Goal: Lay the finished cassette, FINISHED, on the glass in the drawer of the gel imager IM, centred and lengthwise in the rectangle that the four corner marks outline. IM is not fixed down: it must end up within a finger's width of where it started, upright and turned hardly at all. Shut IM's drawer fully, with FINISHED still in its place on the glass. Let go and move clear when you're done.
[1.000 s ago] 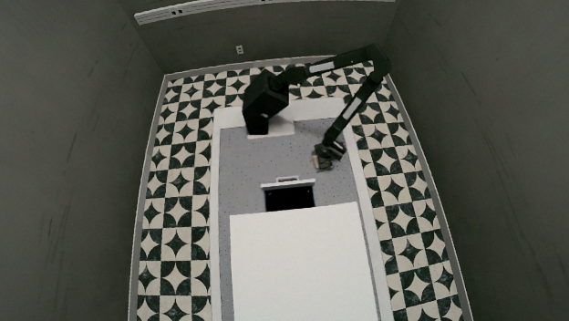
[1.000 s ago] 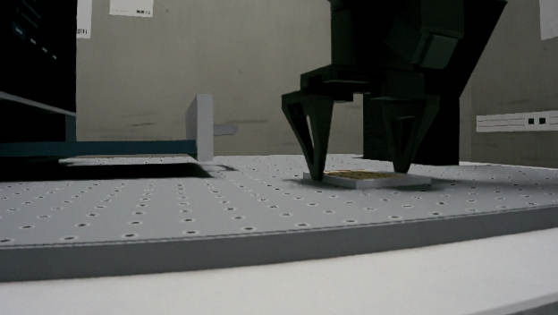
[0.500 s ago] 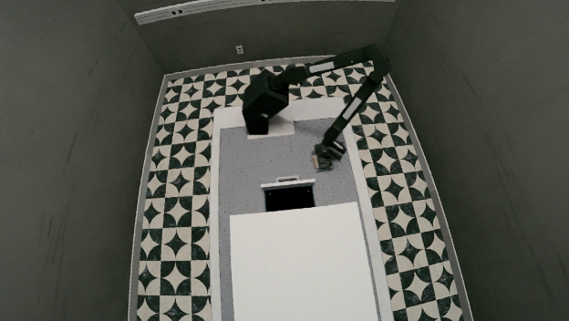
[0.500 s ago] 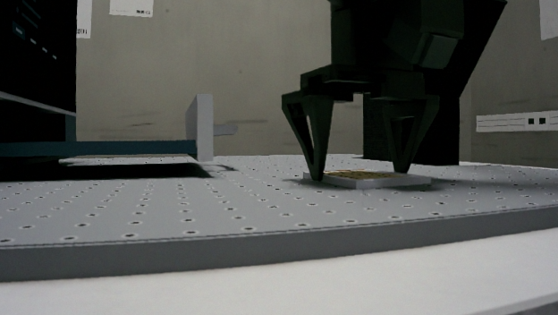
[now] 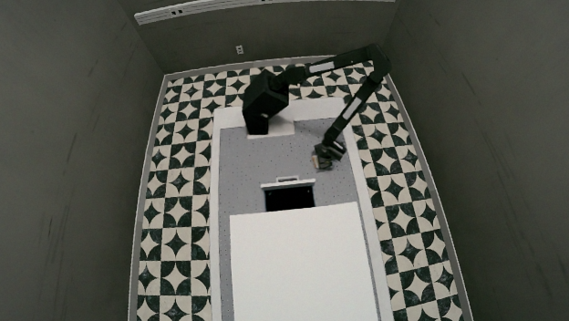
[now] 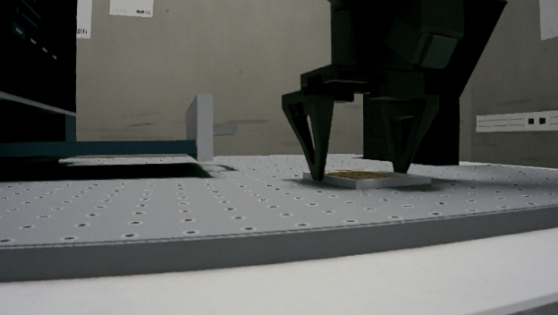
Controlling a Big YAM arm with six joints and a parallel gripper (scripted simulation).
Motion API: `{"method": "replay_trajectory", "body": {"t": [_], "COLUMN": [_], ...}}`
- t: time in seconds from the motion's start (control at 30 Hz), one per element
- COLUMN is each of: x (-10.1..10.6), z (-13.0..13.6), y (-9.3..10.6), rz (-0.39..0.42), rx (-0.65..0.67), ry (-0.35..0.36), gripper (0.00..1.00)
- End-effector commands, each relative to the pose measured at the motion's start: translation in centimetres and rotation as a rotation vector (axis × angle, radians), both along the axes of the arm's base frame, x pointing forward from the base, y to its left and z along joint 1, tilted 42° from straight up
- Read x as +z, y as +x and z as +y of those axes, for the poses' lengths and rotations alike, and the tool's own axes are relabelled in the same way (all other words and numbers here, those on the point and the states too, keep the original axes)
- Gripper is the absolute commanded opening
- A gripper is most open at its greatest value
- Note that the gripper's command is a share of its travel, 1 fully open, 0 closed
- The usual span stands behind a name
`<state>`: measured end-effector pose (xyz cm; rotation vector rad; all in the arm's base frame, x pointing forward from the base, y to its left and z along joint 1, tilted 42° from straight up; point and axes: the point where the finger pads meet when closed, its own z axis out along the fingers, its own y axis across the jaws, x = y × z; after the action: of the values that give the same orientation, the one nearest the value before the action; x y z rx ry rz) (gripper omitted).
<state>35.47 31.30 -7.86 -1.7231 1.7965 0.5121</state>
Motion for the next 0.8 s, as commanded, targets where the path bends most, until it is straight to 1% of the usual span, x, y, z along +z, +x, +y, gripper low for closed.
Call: {"method": "replay_trajectory", "body": {"t": [0.0, 0.3, 0.77], "x": [-0.06, -0.06, -0.06], "z": [0.88, 0.88, 0.88], "y": [0.02, 0.02, 0.02], "rz": [-0.006, -0.005, -0.005], "rx": [0.004, 0.004, 0.004], "ry": [0.009, 0.009, 0.009], "gripper": [0.96, 0.78, 0.78]}}
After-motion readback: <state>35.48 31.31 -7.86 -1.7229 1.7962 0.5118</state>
